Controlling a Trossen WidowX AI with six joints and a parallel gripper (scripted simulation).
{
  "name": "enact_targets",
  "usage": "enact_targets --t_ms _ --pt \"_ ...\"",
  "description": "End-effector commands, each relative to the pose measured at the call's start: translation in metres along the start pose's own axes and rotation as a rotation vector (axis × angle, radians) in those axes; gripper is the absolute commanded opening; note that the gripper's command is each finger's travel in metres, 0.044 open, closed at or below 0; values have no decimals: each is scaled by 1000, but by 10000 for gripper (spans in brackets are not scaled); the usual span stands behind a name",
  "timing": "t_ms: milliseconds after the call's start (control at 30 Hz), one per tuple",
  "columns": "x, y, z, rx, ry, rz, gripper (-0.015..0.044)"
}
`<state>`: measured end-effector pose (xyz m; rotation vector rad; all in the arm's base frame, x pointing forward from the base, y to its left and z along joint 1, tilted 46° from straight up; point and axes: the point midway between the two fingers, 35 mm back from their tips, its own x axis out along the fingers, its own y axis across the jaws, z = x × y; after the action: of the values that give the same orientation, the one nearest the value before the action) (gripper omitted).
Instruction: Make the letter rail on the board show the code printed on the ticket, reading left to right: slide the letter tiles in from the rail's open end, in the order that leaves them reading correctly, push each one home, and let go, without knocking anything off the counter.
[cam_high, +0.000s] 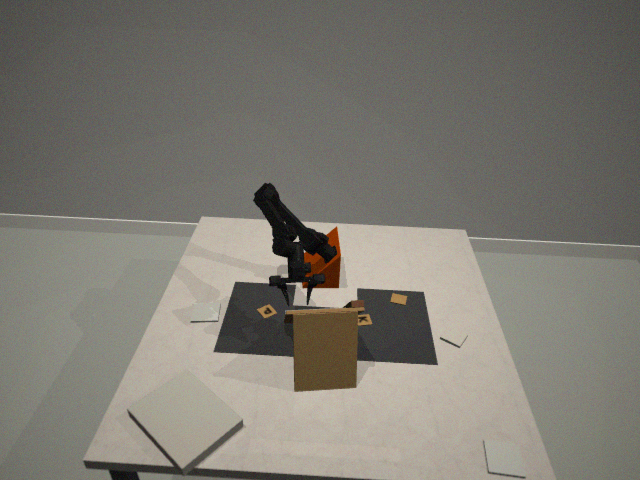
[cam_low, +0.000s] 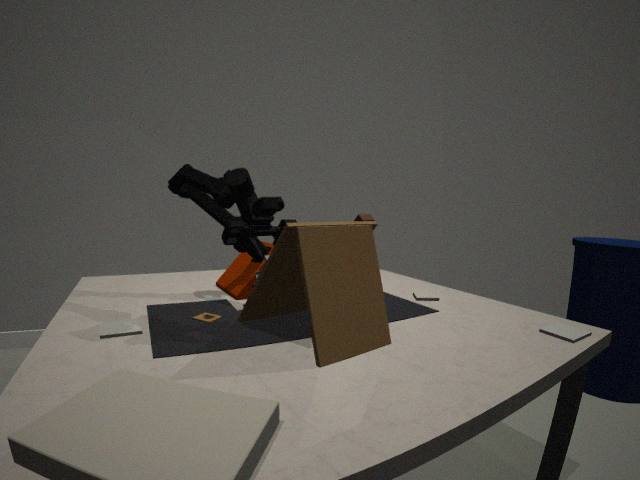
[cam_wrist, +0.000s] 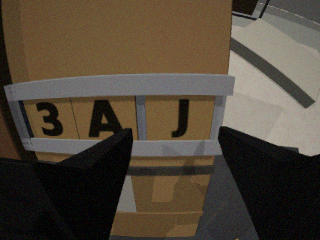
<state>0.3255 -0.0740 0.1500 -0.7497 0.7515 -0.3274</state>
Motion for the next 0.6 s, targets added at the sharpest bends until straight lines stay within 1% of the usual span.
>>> enact_targets --t_ms 0,567 --pt "-3 -1 0 8 -3 -5 295" --pt "-10 0 0 8 -3 -5 295"
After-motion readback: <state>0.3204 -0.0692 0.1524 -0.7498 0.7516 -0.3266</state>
